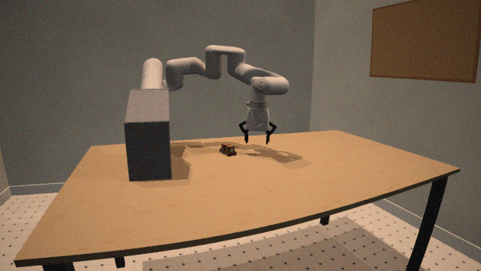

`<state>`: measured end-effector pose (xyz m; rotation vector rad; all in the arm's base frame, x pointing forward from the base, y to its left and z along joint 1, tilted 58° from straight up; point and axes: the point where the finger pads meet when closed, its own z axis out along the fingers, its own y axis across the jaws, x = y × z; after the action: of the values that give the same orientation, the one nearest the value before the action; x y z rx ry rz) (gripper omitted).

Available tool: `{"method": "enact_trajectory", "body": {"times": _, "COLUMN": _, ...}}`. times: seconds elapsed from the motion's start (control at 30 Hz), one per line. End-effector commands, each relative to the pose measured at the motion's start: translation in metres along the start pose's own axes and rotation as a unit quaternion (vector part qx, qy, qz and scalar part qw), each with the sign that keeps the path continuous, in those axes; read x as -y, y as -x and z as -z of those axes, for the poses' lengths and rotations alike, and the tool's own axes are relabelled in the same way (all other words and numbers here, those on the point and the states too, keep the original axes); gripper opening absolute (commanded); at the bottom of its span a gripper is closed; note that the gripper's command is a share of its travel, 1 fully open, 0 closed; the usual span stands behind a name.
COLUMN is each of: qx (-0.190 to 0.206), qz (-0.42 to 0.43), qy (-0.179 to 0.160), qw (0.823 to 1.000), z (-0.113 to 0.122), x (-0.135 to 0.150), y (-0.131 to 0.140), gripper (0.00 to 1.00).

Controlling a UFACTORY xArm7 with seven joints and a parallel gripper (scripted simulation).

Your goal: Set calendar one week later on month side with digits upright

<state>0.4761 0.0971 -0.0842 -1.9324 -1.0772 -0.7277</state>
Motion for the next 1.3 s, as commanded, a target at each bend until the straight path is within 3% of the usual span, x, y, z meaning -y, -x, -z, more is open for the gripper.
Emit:
{"method": "enact_trajectory", "body": {"times": 0.0, "qx": 0.0, "qz": 0.0, "qy": 0.001, "qw": 1.0, "z": -0.002, "x": -0.002, "y": 0.001, "gripper": 1.0}}
{"method": "enact_trajectory", "body": {"times": 0.5, "qx": 0.0, "qz": 0.0, "qy": 0.001, "qw": 1.0, "z": -0.034, "x": -0.002, "y": 0.001, "gripper": 1.0}}
{"method": "enact_trajectory", "body": {"times": 1.27, "qx": 0.0, "qz": 0.0, "qy": 0.001, "qw": 1.0, "z": -0.036, "x": -0.002, "y": 0.001, "gripper": 1.0}}
